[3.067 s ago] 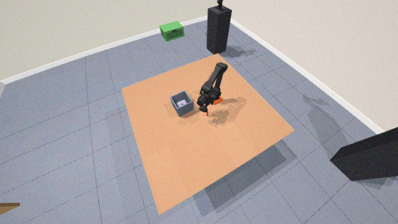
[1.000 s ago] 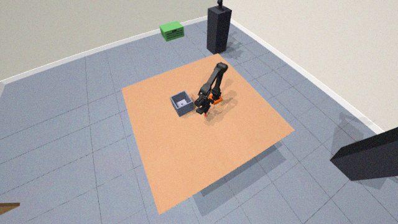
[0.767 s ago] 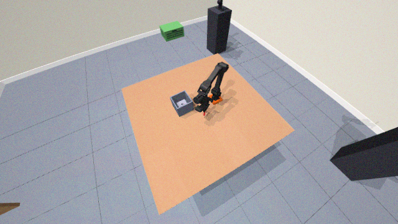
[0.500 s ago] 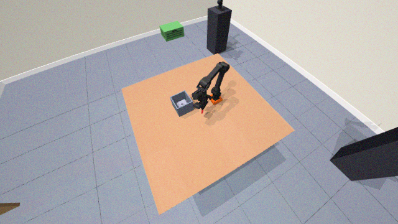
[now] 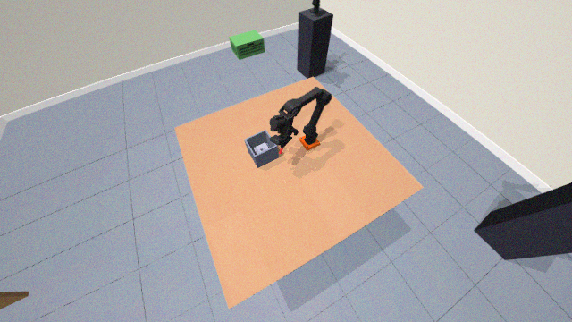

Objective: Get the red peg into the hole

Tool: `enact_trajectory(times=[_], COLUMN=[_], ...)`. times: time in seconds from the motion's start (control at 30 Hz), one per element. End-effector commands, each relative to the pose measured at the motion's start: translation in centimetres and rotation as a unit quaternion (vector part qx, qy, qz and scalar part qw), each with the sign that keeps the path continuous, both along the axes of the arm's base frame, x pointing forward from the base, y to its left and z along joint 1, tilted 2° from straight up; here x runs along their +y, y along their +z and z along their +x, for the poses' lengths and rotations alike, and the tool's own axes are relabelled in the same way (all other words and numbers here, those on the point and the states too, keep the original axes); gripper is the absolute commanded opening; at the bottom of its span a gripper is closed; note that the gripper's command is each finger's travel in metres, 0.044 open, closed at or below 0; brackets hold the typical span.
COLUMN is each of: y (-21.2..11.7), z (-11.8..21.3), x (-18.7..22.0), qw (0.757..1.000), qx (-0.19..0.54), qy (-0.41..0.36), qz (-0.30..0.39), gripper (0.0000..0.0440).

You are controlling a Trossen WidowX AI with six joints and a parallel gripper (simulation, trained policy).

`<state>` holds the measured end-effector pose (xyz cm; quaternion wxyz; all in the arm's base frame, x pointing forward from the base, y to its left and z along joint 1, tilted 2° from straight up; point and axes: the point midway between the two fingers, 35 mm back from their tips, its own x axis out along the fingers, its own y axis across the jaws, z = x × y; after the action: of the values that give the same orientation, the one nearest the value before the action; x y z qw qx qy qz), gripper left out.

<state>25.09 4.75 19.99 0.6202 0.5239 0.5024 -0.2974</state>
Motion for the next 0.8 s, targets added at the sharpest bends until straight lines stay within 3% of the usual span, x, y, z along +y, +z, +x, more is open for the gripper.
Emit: enact_trajectory(times=[0.0, 0.77], y=[0.8, 0.0], z=[0.5, 3.2], x=[-1.7, -9.8], qw=[1.0, 0.996], qx=[-0.006, 0.04], qy=[-0.013, -0.067], qz=[-0.019, -0.052], gripper=[0.0, 0.0])
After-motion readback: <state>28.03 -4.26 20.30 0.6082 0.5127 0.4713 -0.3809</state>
